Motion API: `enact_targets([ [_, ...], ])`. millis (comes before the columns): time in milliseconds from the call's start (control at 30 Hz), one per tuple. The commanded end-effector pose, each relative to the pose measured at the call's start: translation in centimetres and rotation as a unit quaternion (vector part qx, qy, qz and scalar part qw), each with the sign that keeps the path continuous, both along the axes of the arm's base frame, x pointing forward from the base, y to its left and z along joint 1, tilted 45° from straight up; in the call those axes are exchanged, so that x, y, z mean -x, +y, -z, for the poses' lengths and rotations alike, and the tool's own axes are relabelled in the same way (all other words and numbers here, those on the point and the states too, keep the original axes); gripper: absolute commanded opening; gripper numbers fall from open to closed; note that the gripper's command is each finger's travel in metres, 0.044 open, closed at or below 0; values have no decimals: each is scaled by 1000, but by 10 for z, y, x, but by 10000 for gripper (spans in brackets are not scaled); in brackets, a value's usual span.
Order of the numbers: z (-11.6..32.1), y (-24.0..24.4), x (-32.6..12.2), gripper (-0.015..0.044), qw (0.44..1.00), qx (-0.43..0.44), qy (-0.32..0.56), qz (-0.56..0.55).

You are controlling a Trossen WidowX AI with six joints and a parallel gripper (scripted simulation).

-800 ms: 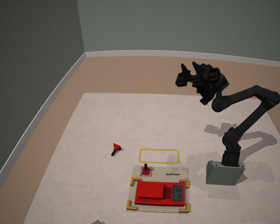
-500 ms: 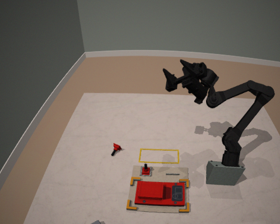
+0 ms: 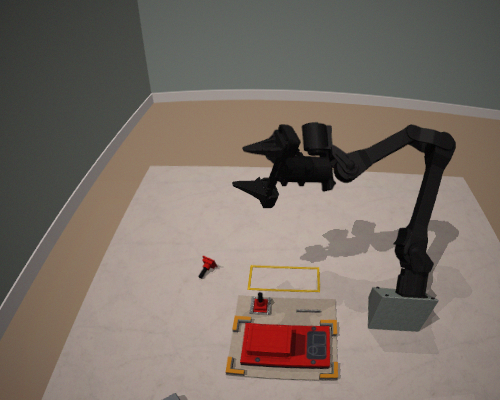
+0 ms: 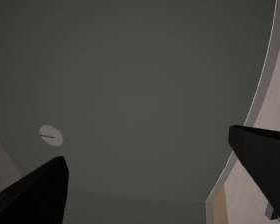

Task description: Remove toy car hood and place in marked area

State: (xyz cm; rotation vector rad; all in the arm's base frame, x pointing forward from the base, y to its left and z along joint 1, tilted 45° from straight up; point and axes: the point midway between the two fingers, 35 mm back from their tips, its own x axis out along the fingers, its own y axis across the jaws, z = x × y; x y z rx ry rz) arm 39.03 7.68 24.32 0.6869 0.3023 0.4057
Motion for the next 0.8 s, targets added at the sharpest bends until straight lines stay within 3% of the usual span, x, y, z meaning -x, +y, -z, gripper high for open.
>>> enact_targets([
  [0, 33, 5, -15, 440, 997, 11, 69, 19],
  [433, 166, 23, -27, 440, 929, 141, 329, 88],
  [767, 253, 23, 14, 440, 796, 341, 487, 114],
])
